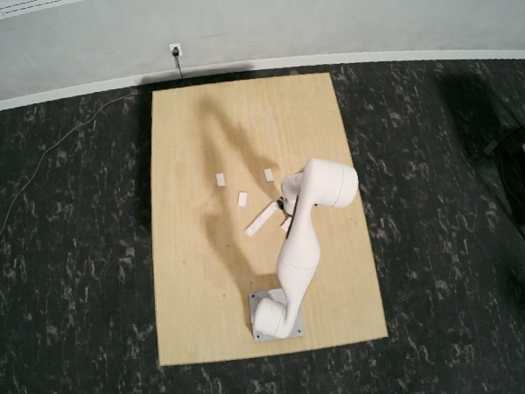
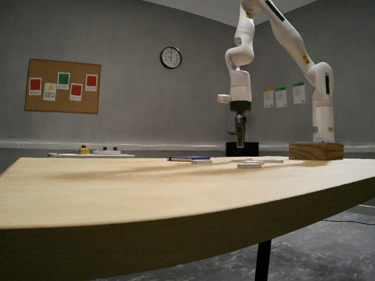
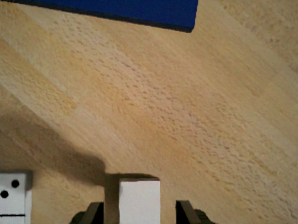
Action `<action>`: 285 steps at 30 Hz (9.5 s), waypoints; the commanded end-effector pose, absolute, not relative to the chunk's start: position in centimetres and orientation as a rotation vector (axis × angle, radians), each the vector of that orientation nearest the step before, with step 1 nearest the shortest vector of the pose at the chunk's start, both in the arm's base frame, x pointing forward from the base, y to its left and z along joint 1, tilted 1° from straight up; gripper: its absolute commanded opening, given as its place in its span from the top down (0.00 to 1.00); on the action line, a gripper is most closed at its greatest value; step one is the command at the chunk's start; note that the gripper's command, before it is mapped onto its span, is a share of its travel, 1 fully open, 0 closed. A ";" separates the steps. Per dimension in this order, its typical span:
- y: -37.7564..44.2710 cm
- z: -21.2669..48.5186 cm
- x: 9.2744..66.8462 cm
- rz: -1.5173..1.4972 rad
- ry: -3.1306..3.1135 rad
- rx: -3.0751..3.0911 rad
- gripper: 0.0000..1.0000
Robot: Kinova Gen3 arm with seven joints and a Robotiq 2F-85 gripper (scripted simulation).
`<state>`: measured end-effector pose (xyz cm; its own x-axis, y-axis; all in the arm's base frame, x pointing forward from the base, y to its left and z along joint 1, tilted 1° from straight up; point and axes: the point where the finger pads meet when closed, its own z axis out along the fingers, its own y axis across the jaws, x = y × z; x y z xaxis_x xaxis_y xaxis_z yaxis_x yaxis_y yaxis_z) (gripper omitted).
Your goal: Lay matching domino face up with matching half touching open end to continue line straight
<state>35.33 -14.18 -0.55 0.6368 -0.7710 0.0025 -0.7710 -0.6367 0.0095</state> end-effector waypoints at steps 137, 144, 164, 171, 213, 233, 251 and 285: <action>-14.3 -2.1 35.5 -0.202 -1.358 2.881 0.51; -14.4 -3.2 35.5 -0.202 -1.358 2.881 0.51; -14.4 -4.7 35.5 -0.202 -1.358 2.881 0.51; -14.4 -4.7 35.5 -0.202 -1.358 2.881 0.51; -14.4 -4.6 35.5 -0.202 -1.358 2.881 0.69; -14.4 3.9 35.6 -0.202 -1.358 2.881 0.69; -14.3 7.3 35.6 -0.202 -1.358 2.881 0.69; 15.9 7.0 32.8 -0.199 -1.357 2.882 0.69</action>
